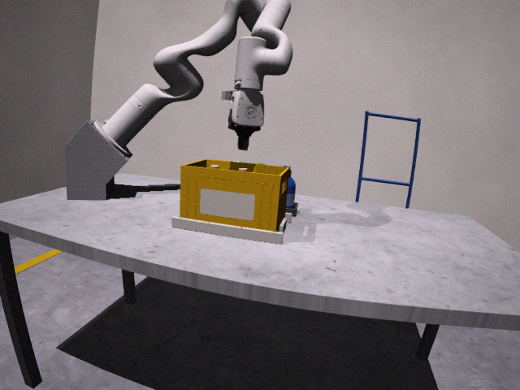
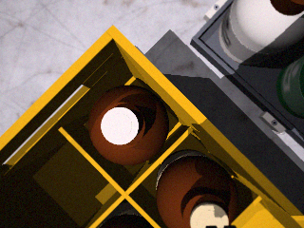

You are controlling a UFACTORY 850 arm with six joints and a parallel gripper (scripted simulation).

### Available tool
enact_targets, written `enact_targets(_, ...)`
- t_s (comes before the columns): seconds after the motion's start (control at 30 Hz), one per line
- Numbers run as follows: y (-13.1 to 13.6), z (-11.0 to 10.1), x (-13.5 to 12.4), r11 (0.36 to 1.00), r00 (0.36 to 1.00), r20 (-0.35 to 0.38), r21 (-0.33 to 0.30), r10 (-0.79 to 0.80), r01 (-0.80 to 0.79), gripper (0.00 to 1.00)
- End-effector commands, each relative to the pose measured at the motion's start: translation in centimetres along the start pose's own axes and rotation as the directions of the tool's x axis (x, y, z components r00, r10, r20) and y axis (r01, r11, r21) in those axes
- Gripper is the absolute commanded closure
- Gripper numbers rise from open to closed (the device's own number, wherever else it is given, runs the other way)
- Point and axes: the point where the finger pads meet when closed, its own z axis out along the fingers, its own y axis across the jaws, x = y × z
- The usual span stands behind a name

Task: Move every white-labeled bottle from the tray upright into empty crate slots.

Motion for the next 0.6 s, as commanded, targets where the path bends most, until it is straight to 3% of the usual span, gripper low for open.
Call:
enact_targets(0.0,2.7,-0.1,3.2,1.0,1.0,0.002,0.01,-0.005,0.005,1.0)
enact_targets(0.17,4.6,-0.1,6.3,1.0,1.0,0.003,0.01,-0.011,0.011,1.0)
enact_targets(0.23,4.6,-0.1,6.3,1.0,1.0,0.003,0.01,-0.011,0.011,1.0)
enact_targets(0.27,5.6,-0.1,8.3,1.0,1.0,0.004,0.009,-0.014,0.014,1.0)
enact_targets(0.57,7.5,-0.3,14.1,1.0,1.0,0.008,-0.002,-0.022,0.022,1.0)
